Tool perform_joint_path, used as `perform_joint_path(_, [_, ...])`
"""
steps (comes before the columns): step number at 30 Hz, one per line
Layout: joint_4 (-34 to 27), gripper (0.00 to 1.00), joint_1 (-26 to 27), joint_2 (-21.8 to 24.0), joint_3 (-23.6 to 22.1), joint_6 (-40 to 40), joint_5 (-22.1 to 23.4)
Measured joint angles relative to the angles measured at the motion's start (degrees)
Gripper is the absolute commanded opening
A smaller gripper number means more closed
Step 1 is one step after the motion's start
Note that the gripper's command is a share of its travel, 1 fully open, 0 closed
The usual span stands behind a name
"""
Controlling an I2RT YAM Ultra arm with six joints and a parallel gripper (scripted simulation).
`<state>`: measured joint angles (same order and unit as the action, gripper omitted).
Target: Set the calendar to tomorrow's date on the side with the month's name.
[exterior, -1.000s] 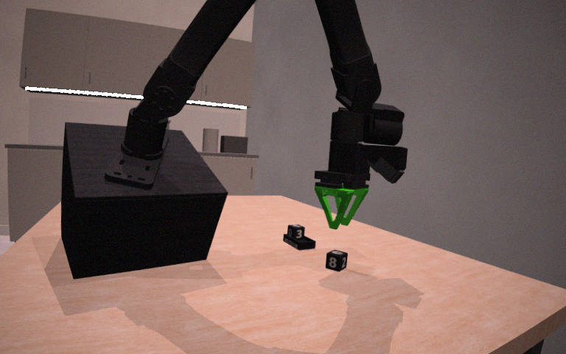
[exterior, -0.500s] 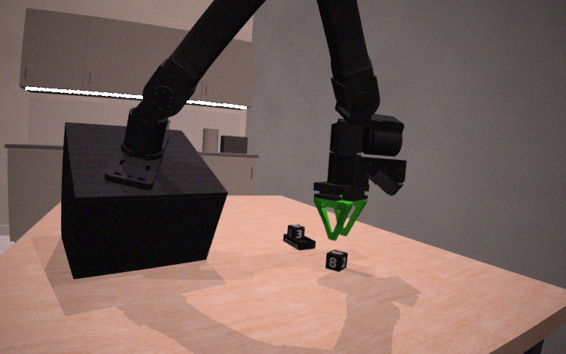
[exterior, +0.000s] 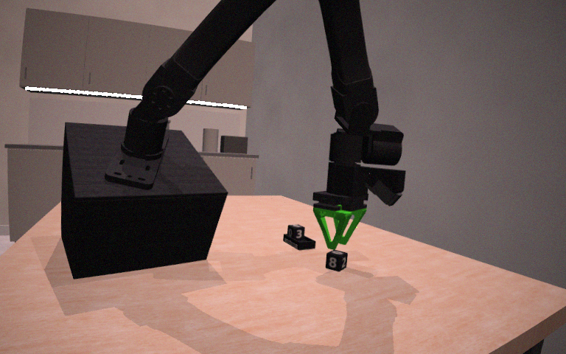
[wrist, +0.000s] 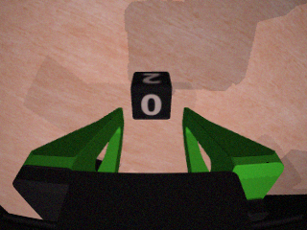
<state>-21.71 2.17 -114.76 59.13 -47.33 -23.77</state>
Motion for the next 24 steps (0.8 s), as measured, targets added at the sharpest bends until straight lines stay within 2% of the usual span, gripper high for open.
perform_joint_path(24, [1.14, 0.45, 0.24, -0.55, 0.02, 0.37, 0.04])
